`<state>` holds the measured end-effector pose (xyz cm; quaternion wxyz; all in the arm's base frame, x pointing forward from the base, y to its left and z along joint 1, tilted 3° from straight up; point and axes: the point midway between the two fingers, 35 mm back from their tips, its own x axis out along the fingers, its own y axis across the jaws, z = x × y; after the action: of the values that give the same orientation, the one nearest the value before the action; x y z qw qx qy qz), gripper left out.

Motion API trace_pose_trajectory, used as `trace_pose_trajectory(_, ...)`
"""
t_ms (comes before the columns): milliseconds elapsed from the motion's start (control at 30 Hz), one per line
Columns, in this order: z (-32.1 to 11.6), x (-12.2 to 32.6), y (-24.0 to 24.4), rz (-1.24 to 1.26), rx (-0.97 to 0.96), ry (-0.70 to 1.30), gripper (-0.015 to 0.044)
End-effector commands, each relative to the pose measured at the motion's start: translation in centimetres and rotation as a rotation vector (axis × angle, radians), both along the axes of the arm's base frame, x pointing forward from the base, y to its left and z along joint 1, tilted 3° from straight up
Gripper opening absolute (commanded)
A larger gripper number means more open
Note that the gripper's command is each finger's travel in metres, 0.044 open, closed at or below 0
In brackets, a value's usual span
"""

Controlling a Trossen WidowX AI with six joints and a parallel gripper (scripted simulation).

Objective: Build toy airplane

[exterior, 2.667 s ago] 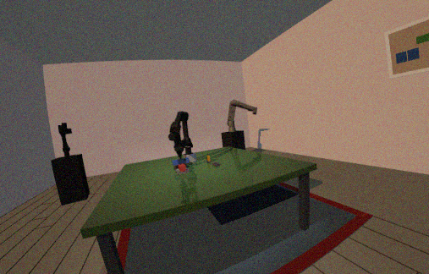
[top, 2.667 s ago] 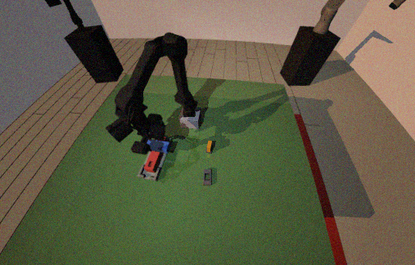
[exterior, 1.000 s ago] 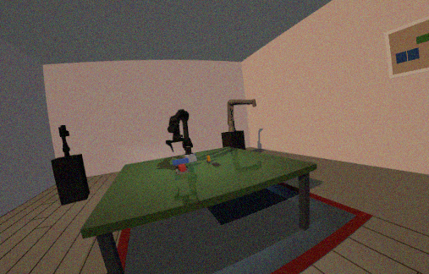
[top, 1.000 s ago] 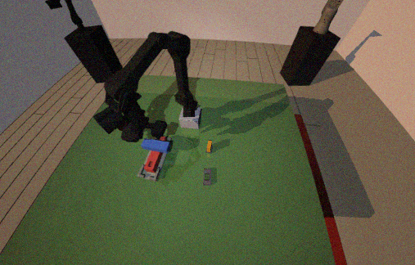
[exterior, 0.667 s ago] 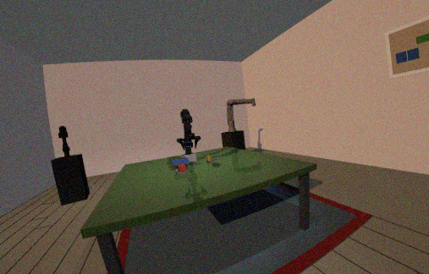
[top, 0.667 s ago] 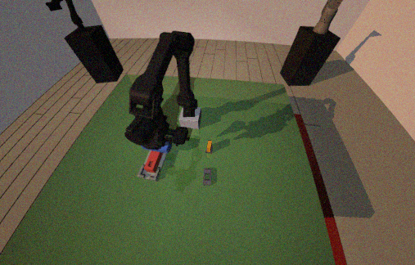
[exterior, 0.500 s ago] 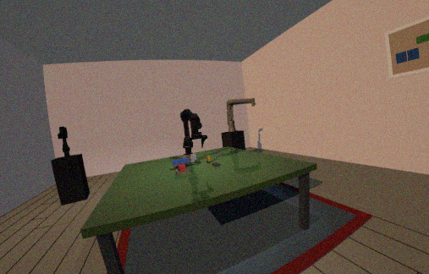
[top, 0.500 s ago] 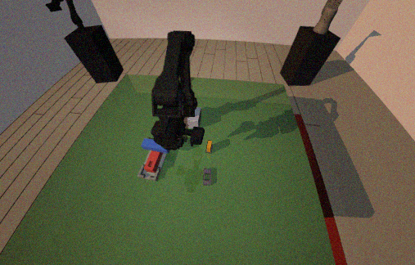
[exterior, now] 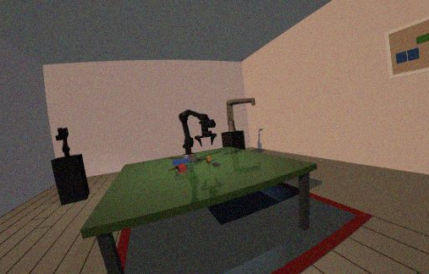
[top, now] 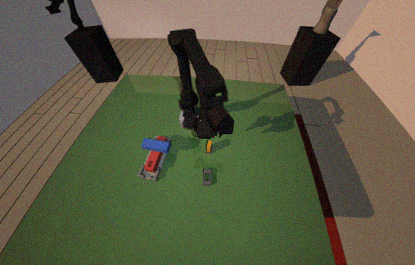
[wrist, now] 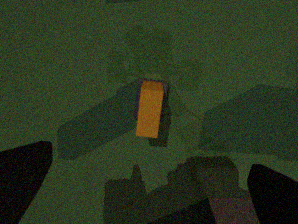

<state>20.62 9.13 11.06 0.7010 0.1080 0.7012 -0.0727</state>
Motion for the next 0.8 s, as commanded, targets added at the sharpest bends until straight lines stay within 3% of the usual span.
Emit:
trace_pose_trajectory(0, -1.0, -0.3, 0.5, -0.008, 0.001, 0.006, 0.044)
trace_pose_trajectory(133, -5.5, -0.4, 0.7, -0.008, 0.002, 0.006, 0.044)
trace_pose_trajectory(767, -8.1, -0.3, 0.8, -0.008, 0.002, 0.006, 0.044)
